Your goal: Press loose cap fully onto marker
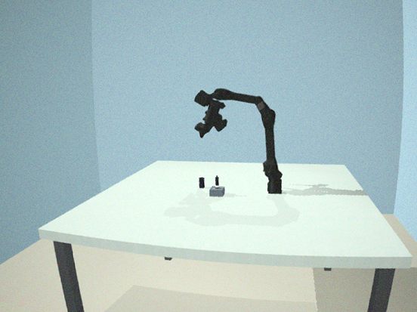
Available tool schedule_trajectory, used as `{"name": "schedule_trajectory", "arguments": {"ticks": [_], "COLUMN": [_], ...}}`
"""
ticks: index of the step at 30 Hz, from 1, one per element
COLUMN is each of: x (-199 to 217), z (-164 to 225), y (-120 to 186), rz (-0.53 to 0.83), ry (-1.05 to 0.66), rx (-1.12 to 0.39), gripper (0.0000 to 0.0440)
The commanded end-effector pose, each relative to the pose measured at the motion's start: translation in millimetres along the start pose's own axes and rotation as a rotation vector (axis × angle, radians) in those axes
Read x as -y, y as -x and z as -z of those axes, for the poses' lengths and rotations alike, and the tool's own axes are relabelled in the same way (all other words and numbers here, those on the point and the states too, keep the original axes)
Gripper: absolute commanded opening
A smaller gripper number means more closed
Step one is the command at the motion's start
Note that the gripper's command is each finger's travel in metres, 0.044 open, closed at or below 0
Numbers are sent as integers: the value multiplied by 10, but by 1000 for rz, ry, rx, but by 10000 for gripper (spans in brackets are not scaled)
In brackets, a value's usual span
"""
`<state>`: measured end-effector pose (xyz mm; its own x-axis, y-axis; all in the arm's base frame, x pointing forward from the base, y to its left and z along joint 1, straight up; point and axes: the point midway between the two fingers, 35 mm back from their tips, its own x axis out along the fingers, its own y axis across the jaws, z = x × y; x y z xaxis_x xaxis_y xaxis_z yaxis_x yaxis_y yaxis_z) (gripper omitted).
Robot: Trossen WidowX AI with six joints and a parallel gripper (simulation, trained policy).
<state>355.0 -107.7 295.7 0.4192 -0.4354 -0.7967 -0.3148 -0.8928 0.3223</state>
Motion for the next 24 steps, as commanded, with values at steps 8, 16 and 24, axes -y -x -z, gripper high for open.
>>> {"name": "schedule_trajectory", "arguments": {"ticks": [8,16,24], "x": [224,380,529], "z": [-49,-97,-152], "y": [-227,-385,-531], "rz": [41,72,104], "ry": [46,79,109], "rx": [87,149,208], "gripper": [323,322,321]}}
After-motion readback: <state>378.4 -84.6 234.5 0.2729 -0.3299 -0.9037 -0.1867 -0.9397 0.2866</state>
